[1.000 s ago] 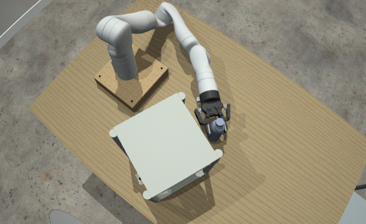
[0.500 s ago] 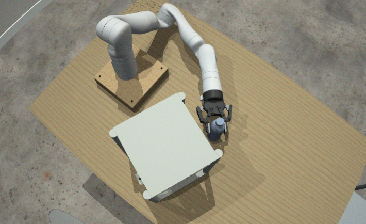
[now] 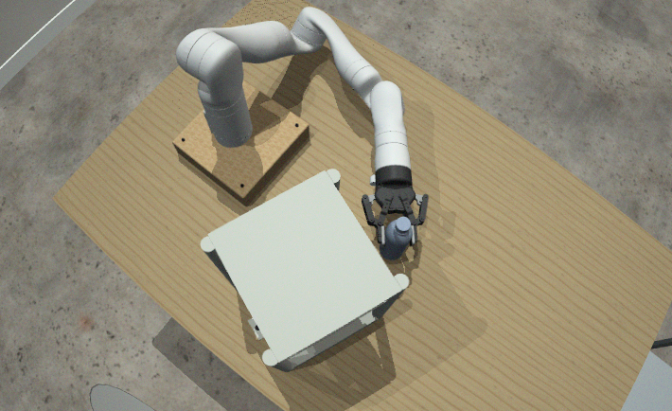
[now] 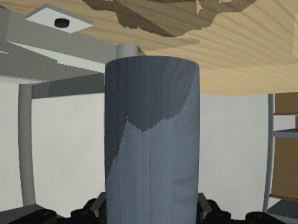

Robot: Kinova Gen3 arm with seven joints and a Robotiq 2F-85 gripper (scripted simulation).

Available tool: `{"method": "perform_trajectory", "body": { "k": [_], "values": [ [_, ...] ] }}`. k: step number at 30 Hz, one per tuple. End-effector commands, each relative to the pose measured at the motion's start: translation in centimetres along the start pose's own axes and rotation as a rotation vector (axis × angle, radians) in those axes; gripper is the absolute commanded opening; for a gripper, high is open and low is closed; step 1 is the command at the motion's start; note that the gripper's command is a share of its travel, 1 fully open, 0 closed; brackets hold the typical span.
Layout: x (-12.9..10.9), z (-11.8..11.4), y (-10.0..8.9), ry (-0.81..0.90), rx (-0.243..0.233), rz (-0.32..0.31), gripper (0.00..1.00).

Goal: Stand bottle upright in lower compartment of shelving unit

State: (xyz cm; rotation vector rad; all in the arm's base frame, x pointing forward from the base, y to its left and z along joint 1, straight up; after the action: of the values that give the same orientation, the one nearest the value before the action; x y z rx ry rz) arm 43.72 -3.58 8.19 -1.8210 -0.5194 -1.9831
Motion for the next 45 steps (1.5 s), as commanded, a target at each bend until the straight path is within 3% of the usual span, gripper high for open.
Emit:
{"method": "perform_trajectory", "body": {
  "k": [1,8,20,31,38,40,45],
  "values": [
    [0.04,0.0,0.04,0.001,-0.002,0.0,0.0],
    [0.03,0.16,0.08,0.003,-0.023,-0.005,0.0],
    [0.0,0.46,0.1,0.002,-0.162,-0.016,0.0],
    [0.0,0.51,0.1,0.002,-0.185,-0.017,0.0],
    [-0.01,0.83,0.23,0.003,-0.283,-0.03,0.0],
    [-0.01,0.83,0.23,0.003,-0.283,-0.03,0.0],
    [-0.03,0.89,0.2,0.001,-0.343,-0.03,0.0]
  ]
}}
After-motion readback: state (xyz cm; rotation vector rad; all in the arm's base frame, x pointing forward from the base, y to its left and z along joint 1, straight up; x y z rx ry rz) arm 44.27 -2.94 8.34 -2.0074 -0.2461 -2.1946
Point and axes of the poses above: the point where the finger pads meet when closed, its own y axis out along the fingers, its own z axis across the jaws, x = y × z, the point moved 3 cm from there along -y, back along the fingers, and after that the axes turned 5 degrees about y, right-handed, at the moved point
